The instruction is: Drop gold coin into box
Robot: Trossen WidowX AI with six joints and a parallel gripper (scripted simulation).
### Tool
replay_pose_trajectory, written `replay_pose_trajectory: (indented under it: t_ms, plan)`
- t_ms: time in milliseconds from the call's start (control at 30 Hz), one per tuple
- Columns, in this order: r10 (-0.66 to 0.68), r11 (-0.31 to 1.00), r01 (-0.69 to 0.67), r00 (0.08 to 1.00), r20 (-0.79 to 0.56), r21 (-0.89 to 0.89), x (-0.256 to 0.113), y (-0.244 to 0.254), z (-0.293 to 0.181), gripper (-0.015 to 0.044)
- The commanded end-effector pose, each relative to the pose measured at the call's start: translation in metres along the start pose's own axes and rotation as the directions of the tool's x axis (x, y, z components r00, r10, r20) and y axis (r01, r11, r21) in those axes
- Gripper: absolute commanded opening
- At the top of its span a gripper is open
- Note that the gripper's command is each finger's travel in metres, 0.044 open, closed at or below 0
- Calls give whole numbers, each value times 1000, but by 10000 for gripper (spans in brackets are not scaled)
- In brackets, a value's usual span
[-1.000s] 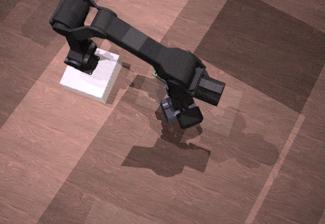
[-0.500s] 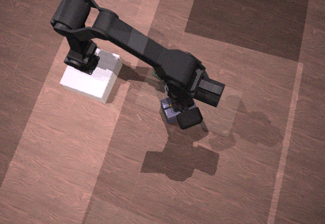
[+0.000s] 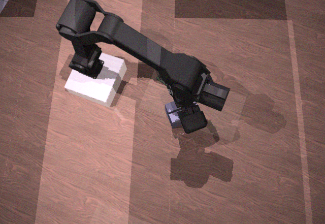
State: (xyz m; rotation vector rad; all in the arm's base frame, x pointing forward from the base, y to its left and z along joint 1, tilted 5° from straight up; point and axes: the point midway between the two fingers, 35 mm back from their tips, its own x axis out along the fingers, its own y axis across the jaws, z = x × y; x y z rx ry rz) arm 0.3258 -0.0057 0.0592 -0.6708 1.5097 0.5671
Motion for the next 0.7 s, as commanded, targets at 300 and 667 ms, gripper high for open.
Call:
replay_pose_trajectory:
  t_ms: [300,667]
  plan:
    - [2,1000,-2,1000,-2,-2,-60,2,-3,440]
    - [2,1000,-2,1000,-2,-2,-60,2,-3,440]
